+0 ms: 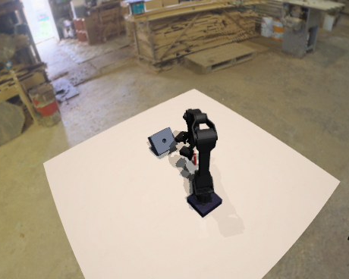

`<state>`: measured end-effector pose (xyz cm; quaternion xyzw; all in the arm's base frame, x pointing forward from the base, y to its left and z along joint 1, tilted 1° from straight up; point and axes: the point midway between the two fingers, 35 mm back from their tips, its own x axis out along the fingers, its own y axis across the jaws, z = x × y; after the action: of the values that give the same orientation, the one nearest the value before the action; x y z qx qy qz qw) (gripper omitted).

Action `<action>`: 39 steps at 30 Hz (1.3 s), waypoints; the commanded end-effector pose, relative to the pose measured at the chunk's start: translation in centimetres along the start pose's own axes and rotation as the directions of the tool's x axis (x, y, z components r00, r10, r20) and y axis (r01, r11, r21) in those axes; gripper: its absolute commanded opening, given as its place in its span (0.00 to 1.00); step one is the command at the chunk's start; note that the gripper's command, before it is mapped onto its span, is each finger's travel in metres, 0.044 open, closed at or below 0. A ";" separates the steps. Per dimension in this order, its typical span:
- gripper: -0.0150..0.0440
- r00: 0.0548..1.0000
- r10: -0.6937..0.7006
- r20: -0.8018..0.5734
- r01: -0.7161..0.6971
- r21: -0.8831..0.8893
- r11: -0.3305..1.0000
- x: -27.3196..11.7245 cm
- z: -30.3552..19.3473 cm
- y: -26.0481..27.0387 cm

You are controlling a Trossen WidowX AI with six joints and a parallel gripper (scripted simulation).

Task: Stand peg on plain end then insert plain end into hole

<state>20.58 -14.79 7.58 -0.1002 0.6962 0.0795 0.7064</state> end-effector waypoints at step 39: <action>0.30 1.000 0.003 -0.003 -0.003 0.000 1.000 3.2 -0.2 0.2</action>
<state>20.40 -14.74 4.37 -0.0994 0.6973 0.0804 0.7053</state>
